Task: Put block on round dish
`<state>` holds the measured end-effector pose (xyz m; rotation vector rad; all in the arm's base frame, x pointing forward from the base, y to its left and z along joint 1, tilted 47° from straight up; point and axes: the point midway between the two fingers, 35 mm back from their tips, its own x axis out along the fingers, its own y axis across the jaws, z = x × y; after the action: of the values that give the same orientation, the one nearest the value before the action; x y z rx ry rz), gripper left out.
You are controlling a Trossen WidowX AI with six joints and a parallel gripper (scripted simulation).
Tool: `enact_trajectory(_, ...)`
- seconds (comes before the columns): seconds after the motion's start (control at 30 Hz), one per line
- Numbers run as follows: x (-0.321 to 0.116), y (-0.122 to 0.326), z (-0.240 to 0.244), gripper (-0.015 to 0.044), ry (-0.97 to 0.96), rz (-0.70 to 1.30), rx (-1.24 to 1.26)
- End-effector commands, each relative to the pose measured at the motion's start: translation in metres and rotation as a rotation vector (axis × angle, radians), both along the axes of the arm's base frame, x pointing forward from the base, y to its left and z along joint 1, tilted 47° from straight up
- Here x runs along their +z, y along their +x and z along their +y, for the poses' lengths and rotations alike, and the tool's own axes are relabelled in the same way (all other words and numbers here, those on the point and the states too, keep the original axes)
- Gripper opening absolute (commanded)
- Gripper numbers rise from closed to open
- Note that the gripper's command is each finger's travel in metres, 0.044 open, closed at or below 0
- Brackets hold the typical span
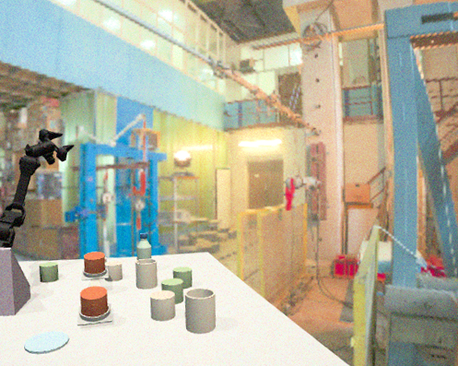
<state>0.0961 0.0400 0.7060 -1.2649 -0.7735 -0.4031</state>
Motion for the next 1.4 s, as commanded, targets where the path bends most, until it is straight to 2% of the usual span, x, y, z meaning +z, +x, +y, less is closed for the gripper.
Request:
enact_trajectory(0.0,-0.013,0.021,-0.045,0.0440,0.116,0.068,0.015)
enact_trajectory(0.33,-0.070,0.075,-0.147,0.0440,0.384,0.257,0.007)
enact_trajectory(0.73,-0.182,0.131,-0.243,0.0440,0.683,0.525,-0.014)
enact_trajectory(1.03,-0.284,0.158,-0.283,0.0440,0.896,0.740,0.006)
enact_trajectory(1.37,-0.399,0.170,-0.292,0.0440,1.123,0.980,0.071)
